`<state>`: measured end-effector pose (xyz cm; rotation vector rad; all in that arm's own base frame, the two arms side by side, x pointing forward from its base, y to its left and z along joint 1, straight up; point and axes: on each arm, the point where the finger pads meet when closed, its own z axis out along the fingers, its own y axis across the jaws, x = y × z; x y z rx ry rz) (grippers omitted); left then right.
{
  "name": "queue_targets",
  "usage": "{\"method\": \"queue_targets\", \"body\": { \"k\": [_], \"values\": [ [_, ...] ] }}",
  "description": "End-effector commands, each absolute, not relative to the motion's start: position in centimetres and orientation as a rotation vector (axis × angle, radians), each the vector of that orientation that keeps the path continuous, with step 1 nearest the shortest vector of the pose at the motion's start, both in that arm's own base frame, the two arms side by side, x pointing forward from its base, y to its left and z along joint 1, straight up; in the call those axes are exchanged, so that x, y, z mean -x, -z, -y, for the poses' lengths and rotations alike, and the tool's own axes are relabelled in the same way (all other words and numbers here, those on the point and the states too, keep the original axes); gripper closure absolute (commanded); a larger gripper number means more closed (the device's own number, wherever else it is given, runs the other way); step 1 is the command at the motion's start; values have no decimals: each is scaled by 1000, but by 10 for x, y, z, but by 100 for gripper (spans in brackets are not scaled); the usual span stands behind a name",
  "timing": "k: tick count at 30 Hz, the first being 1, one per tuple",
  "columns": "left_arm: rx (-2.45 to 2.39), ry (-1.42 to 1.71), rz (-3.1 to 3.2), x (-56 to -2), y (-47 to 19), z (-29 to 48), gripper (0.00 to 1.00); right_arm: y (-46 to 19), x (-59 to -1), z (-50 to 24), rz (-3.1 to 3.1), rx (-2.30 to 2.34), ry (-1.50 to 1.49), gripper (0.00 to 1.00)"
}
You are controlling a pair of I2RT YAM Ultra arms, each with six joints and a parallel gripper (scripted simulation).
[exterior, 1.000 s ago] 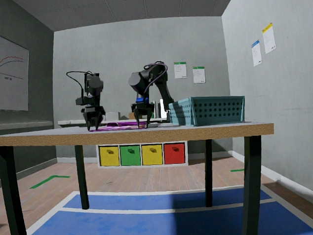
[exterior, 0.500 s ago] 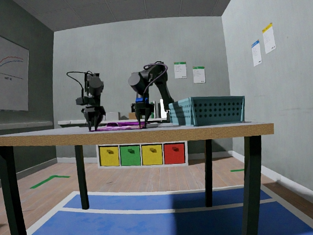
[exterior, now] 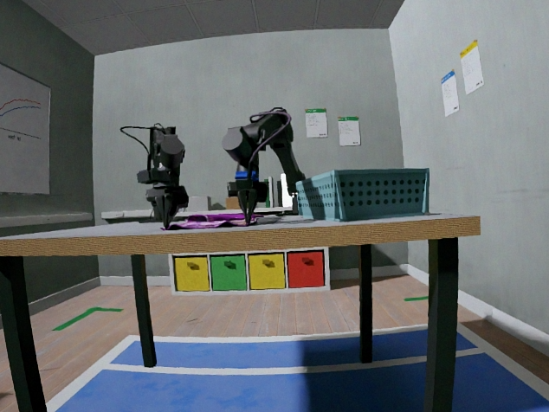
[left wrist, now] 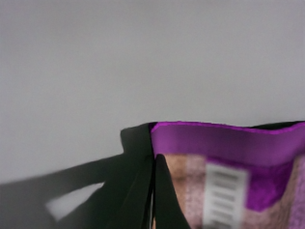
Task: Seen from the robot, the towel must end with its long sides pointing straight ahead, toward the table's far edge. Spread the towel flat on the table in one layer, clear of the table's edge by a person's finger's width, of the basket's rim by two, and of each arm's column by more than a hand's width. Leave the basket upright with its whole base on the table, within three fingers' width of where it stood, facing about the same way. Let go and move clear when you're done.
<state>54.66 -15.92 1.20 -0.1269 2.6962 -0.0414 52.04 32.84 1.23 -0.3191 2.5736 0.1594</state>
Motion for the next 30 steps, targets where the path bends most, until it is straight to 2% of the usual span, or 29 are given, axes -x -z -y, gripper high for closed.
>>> {"method": "queue_targets", "body": {
  "k": [1, 7, 8, 17, 18, 30],
  "values": [
    [130, 38, -2709, -550, -13, 151, 100, -18, -516, -317, -2592, 328, -153, 100],
    [124, 12, -2709, -548, -14, 152, 100, -13, -515, -318, -2594, 333, -122, 100],
    [124, 12, -2709, -548, -14, 152, 100, -45, -524, -324, -2547, 320, -152, 66],
    [125, 13, -2709, -548, -14, 152, 100, -45, -523, -324, -2548, 321, -157, 66],
    [125, 13, -2709, -548, -14, 152, 100, -24, -524, -323, -2630, 312, -164, 66],
    [125, 13, -2709, -548, -14, 152, 100, -37, -521, -331, -2605, 330, -173, 66]
  ]
}}
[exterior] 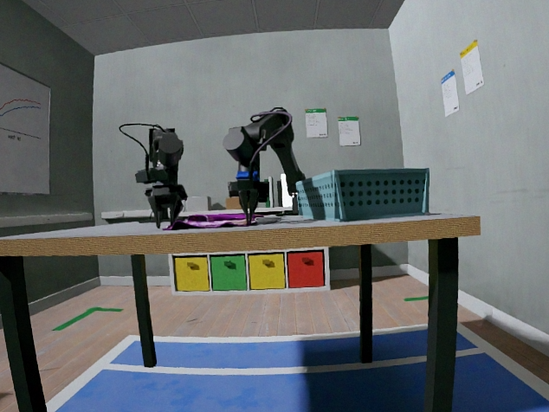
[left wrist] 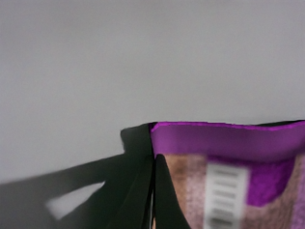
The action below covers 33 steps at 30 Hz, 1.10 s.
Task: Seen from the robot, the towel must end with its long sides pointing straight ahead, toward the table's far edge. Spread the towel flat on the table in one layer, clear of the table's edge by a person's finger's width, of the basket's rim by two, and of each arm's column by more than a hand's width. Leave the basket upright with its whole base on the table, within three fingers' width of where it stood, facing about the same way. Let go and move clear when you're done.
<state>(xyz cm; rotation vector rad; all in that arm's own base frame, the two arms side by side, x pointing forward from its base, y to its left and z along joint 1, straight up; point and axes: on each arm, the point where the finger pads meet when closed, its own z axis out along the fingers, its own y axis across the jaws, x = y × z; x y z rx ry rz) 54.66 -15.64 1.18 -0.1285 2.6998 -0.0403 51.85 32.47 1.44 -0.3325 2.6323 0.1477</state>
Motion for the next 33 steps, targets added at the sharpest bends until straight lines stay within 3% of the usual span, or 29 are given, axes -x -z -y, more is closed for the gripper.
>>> {"method": "queue_targets", "body": {
  "k": [1, 28, 29, 31, 32, 33],
  "values": [
    [125, 13, -2709, -548, -14, 152, 100, -20, -521, -331, -2614, 332, -168, 66],
    [125, 13, -2709, -548, -14, 152, 100, -10, -510, -341, -2623, 342, -162, 66],
    [125, 13, -2709, -548, -14, 152, 100, -10, -510, -341, -2623, 342, -162, 76],
    [125, 13, -2709, -548, -14, 152, 100, -10, -510, -341, -2623, 344, -161, 76],
    [125, 13, -2709, -548, -14, 152, 100, -18, -511, -344, -2602, 332, -168, 85],
    [125, 13, -2709, -548, -14, 152, 100, -17, -509, -343, -2610, 333, -161, 85]
  ]
}}
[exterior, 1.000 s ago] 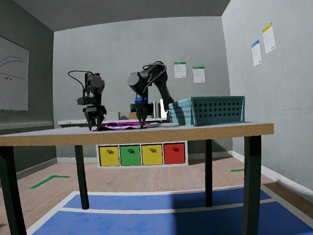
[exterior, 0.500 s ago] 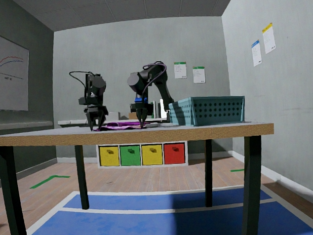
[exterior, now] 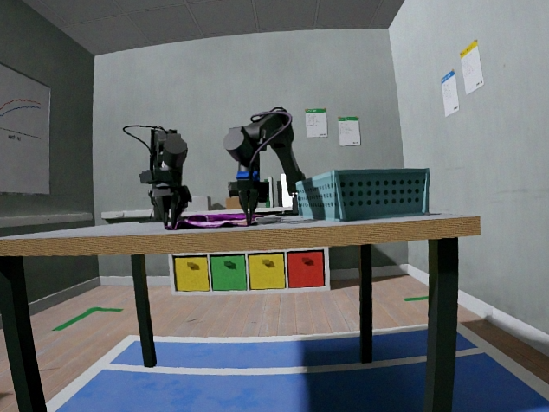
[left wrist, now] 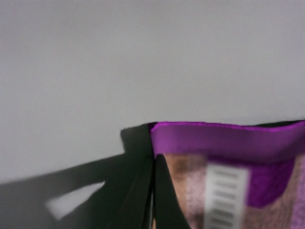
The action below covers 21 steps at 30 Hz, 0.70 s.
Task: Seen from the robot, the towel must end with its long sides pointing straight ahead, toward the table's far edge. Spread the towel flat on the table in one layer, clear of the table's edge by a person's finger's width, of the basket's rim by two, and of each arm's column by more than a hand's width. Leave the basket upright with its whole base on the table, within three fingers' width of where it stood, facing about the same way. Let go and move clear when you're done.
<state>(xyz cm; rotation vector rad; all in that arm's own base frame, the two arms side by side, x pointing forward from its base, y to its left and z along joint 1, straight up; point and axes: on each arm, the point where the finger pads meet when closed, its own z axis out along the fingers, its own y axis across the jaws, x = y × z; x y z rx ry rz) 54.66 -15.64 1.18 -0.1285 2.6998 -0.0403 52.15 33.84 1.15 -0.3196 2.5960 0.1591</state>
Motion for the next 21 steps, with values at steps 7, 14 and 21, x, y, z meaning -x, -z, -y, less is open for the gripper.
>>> {"method": "queue_targets", "body": {
  "k": [7, 14, 21],
  "values": [
    [125, 13, -2709, -548, -14, 152, 100, -19, -507, -349, -2576, 325, -167, 100],
    [125, 13, -2709, -548, -14, 152, 100, -19, -511, -332, -2591, 326, -147, 100],
    [133, 20, -2684, -551, -45, 146, 100, -21, -508, -326, -2607, 331, -122, 100]
  ]
}}
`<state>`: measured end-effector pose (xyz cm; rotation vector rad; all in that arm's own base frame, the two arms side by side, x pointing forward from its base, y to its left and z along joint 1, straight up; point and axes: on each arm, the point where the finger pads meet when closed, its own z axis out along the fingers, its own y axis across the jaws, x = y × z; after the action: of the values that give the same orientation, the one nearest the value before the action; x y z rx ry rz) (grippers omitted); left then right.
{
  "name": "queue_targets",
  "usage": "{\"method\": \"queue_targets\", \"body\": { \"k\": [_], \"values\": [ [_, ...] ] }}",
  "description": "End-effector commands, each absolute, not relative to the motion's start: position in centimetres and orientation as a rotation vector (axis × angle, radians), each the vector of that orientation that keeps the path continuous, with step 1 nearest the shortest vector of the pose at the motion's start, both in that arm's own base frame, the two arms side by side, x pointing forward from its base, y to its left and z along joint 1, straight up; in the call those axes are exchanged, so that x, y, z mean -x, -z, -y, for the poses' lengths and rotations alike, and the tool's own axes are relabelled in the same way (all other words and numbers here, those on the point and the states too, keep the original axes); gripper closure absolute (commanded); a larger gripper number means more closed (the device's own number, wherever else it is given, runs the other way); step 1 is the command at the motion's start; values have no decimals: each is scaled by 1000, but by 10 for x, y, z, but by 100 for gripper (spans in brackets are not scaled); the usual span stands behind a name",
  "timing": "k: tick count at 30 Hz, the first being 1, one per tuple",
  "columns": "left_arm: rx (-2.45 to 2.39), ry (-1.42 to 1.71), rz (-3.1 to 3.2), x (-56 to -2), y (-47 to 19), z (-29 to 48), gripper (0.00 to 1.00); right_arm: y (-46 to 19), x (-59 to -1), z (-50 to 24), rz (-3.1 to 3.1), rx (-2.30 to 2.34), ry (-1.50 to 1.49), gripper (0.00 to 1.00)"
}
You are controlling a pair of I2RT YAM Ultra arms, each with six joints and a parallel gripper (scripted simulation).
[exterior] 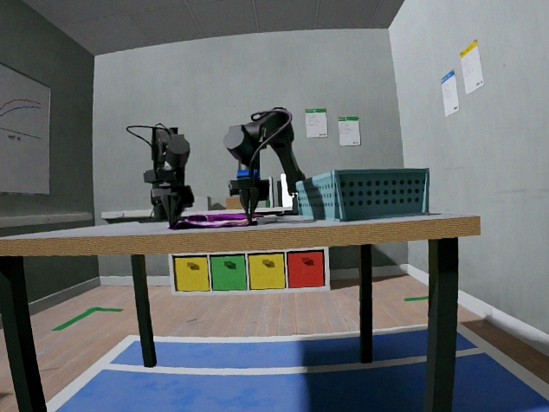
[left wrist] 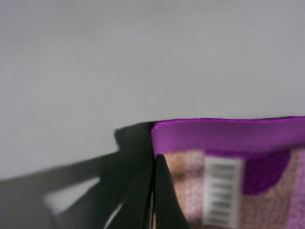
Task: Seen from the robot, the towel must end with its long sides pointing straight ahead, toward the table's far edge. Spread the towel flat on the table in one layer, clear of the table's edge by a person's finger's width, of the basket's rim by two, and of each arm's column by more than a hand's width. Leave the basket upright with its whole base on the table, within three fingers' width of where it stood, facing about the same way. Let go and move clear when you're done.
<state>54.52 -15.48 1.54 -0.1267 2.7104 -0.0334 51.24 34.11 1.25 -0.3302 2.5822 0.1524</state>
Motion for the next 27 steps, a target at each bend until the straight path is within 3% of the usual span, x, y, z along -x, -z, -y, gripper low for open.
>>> {"method": "queue_targets", "body": {
  "k": [1, 26, 27],
  "values": [
    [132, 12, -2689, -549, -64, 144, 100, -56, -513, -328, -2567, 320, -132, 100],
    [125, 8, -2702, -547, -57, 147, 100, -56, -511, -332, -2566, 325, -135, 100],
    [111, 2, -2726, -540, -34, 154, 100, -60, -505, -338, -2565, 335, -142, 100]
  ]
}}
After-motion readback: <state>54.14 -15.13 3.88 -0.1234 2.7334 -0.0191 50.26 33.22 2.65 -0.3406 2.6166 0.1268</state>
